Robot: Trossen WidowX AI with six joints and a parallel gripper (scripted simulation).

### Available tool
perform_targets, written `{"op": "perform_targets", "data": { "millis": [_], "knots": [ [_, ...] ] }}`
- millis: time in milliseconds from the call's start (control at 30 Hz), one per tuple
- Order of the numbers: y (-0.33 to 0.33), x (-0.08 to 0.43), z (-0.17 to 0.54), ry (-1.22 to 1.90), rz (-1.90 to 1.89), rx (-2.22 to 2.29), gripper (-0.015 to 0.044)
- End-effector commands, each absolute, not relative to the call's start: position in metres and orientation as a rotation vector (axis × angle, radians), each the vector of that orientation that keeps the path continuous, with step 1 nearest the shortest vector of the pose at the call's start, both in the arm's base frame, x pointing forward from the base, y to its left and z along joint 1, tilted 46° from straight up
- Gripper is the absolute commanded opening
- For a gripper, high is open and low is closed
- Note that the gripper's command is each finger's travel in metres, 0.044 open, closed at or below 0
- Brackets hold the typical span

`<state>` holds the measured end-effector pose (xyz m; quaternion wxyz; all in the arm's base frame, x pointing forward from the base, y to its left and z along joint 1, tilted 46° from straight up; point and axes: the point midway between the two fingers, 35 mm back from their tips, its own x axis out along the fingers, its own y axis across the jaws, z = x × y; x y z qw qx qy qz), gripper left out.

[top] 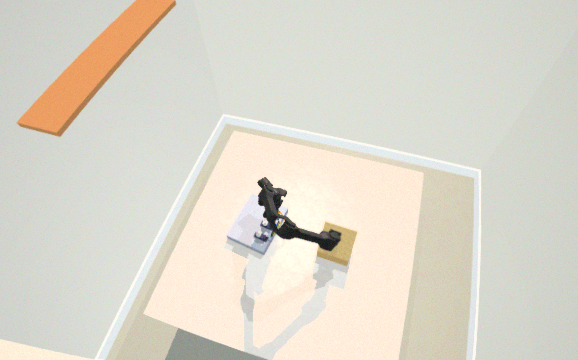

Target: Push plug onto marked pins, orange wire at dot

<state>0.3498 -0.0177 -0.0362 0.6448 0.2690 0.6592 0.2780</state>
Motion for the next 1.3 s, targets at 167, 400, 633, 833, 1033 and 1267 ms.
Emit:
{"op": "perform_targets", "data": {
  "millis": [167,400,633,833,1033,1267],
  "knots": [
    [-0.004,0.323,-0.023,1.512,0.624,0.632,0.0000],
    [0.006,0.300,-0.013,1.516,0.619,0.638,0.0000],
    [0.017,0.276,-0.006,1.520,0.614,0.645,0.0000],
    [0.026,0.254,0.000,1.523,0.610,0.650,0.0000],
    [0.031,0.241,0.001,1.525,0.608,0.653,0.0000],
    [0.050,0.241,-0.017,1.525,0.607,0.653,0.0000]
  ]
}}
